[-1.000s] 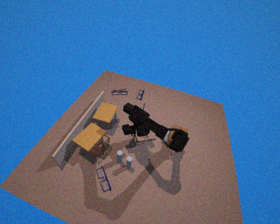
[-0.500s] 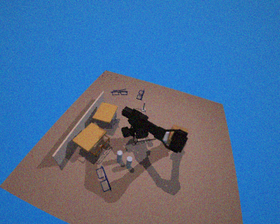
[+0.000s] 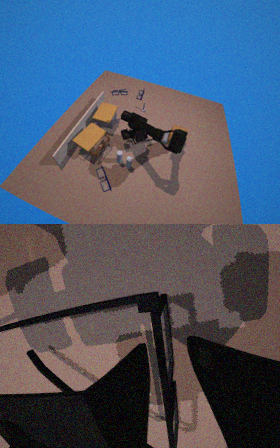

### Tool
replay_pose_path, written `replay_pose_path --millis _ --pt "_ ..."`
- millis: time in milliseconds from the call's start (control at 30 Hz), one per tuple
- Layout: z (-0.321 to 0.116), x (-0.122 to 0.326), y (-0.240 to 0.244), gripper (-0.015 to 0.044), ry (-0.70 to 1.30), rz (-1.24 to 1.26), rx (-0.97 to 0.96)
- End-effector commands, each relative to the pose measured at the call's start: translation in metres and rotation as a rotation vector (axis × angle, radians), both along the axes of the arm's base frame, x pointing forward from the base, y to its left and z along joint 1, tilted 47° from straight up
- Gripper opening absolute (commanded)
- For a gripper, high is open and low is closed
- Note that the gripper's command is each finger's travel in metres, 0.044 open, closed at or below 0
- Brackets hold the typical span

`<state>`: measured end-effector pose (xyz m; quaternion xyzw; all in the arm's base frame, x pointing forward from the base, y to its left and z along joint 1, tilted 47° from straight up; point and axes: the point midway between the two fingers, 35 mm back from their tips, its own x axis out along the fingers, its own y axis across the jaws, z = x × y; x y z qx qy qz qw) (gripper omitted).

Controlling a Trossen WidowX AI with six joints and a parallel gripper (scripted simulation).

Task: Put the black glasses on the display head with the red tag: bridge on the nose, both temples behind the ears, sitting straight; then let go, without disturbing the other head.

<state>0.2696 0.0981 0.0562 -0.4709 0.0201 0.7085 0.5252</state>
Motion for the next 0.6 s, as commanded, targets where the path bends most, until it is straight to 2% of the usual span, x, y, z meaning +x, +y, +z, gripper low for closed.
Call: replay_pose_path --millis 0,333,367,567 --pt "-0.0028 -0.0017 0.0032 0.012 0.007 -0.001 0.006" --pt "-0.0051 -0.0055 0.0011 0.012 0.007 -0.001 0.006" --pt "-0.004 -0.0031 0.0015 0.0094 0.007 -0.001 0.001" --pt "-0.004 -0.0031 0.0015 0.0054 0.007 -0.001 0.001"
